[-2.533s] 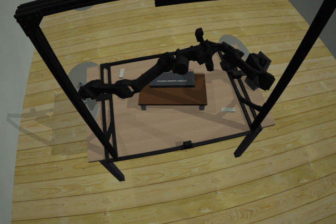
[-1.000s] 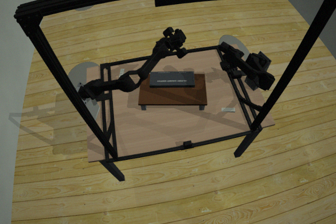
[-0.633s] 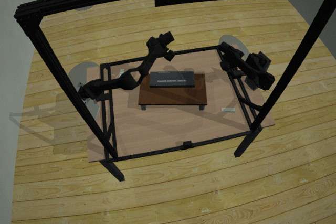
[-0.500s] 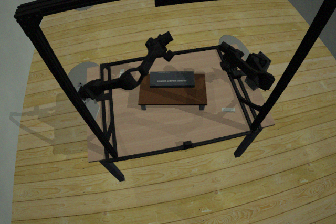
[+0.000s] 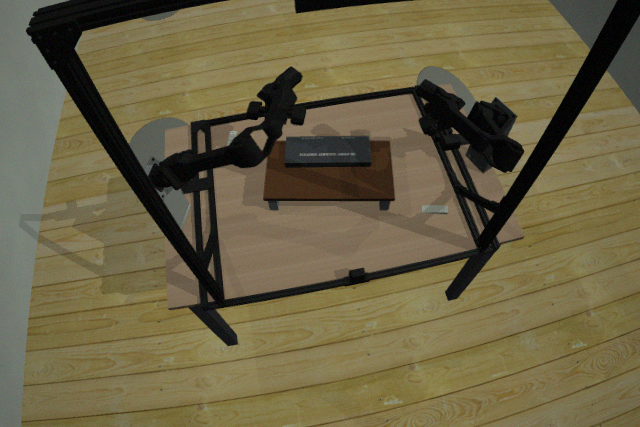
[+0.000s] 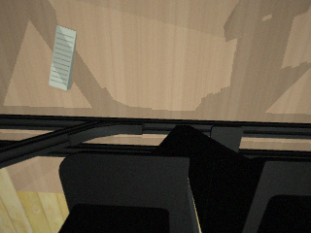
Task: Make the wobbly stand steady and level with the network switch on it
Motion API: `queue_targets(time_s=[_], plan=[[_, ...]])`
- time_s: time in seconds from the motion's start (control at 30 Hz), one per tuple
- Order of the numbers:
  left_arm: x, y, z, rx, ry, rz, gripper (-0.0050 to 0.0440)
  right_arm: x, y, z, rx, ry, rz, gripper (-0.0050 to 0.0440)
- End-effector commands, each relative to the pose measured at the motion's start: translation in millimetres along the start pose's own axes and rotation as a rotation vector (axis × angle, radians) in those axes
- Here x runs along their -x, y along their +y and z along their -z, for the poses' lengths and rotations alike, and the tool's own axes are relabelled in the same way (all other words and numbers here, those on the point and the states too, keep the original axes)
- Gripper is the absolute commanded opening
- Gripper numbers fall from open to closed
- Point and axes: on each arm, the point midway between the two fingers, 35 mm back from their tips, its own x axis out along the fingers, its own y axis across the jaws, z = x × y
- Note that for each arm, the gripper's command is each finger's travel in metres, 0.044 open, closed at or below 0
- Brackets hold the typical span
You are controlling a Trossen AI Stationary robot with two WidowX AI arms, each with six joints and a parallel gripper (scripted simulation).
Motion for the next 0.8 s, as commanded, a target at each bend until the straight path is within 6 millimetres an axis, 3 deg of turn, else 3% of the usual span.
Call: queue_targets(time_s=[0.0,0.33,0.53,0.57,0.77], plan=[[1.0,-1.9,-1.1,-0.01,-0.009,0.0,0.0,0.0,0.0,0.0,0.0,0.0,0.0,0.0],[-9.3,19.0,22.3,0.158,0.116,0.004,0.0,0.0,0.0,0.0,0.0,0.0,0.0,0.0],[-9.3,19.0,22.3,0.158,0.116,0.004,0.0,0.0,0.0,0.0,0.0,0.0,0.0,0.0],[-61.0,18.3,28.3,0.158,0.116,0.004,0.0,0.0,0.0,0.0,0.0,0.0,0.0,0.0],[-61.0,18.3,28.3,0.158,0.116,0.004,0.0,0.0,0.0,0.0,0.0,0.0,0.0,0.0]])
